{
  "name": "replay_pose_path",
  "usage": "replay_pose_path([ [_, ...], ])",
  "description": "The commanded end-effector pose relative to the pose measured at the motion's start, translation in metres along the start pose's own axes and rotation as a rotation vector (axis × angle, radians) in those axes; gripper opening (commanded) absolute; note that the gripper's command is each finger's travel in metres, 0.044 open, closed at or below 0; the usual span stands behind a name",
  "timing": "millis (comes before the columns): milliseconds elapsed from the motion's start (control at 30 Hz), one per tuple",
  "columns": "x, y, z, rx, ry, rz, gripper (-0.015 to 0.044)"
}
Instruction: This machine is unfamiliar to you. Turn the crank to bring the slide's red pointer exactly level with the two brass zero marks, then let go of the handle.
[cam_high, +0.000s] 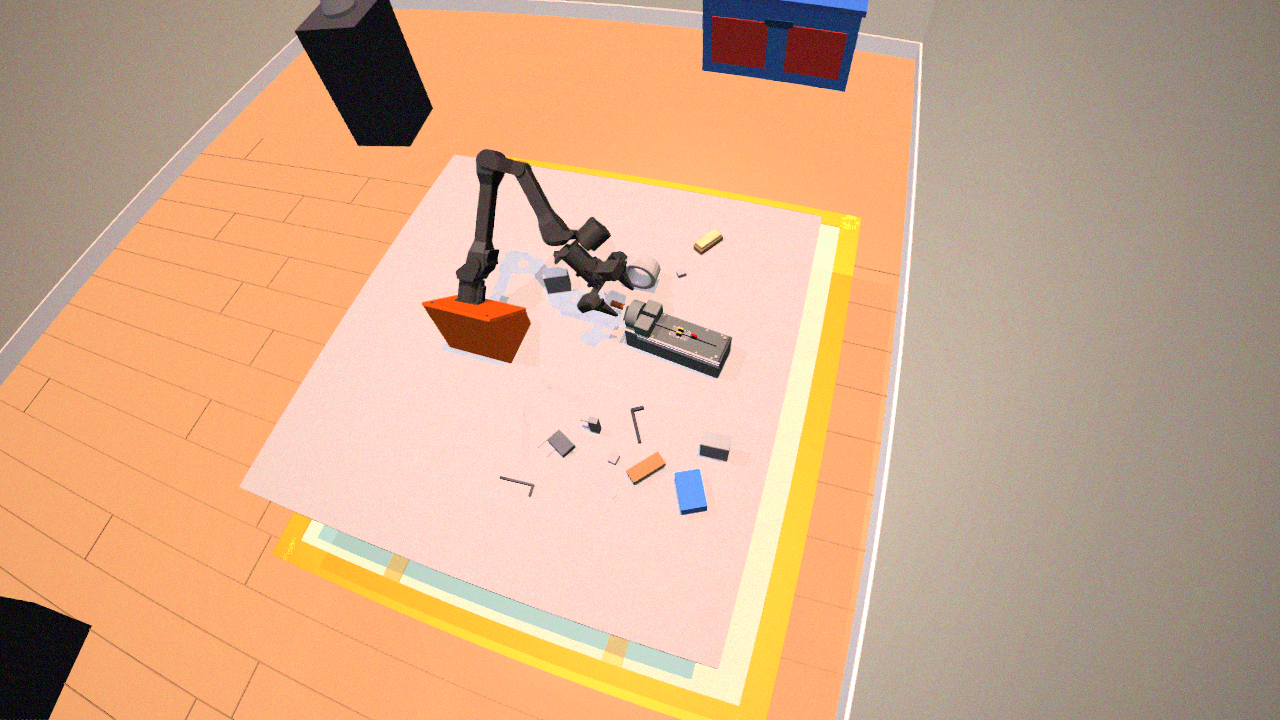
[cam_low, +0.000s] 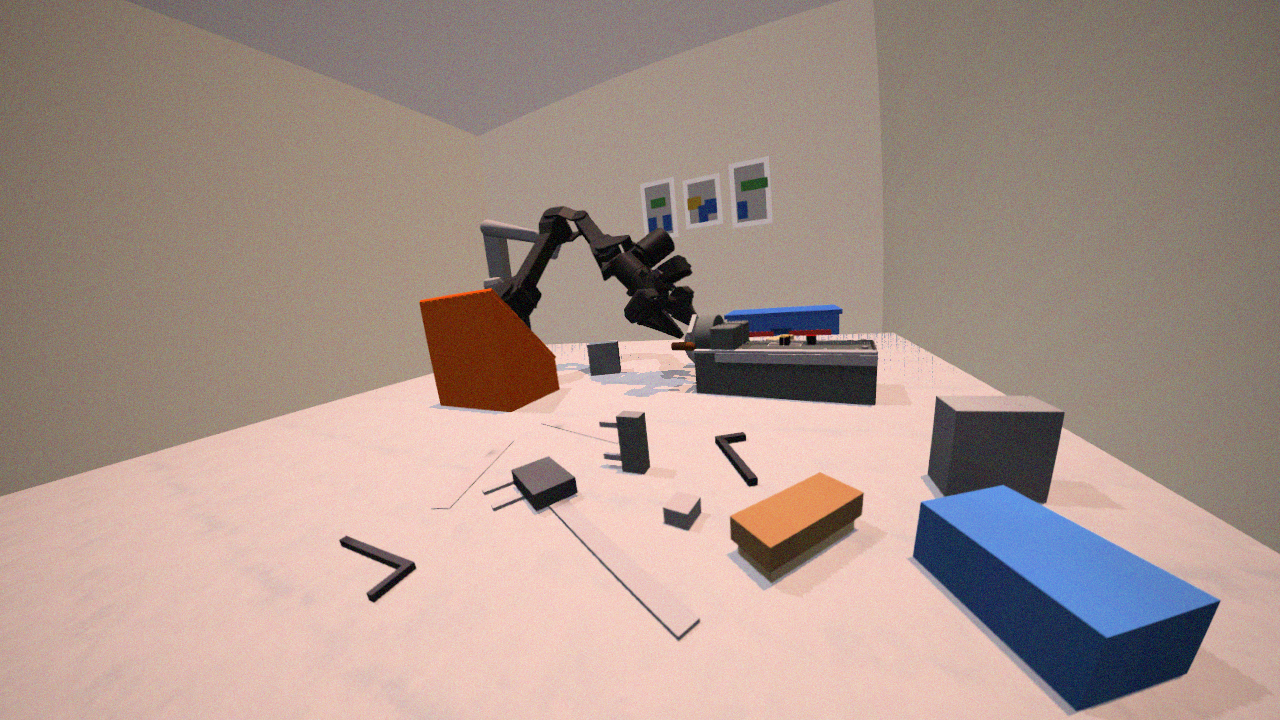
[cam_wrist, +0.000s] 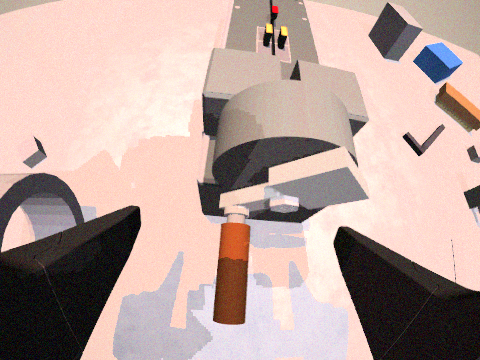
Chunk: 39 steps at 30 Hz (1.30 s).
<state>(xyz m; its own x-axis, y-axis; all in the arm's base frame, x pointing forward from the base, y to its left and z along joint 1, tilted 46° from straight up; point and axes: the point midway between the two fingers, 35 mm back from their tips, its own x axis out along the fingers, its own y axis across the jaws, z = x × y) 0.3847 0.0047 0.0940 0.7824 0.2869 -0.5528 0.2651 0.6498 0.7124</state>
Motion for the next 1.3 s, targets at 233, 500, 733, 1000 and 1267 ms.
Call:
replay_pose_path([
  [233,-0.057,-0.002,0.062,-0.006,-0.010,-0.006,0.0440],
  [500,-0.065,-0.001,0.083,-0.008,0.004,0.014,0.0440],
  [733,-0.044,-0.006,0.109,-0.024,0.031,0.067,0.0440],
  [1000,-0.020,-0.018,0.136,-0.023,0.061,0.129,0.0440],
  [1267,0.007,-0.035,0.159,-0.066,0.079,0.197,0.0440],
])
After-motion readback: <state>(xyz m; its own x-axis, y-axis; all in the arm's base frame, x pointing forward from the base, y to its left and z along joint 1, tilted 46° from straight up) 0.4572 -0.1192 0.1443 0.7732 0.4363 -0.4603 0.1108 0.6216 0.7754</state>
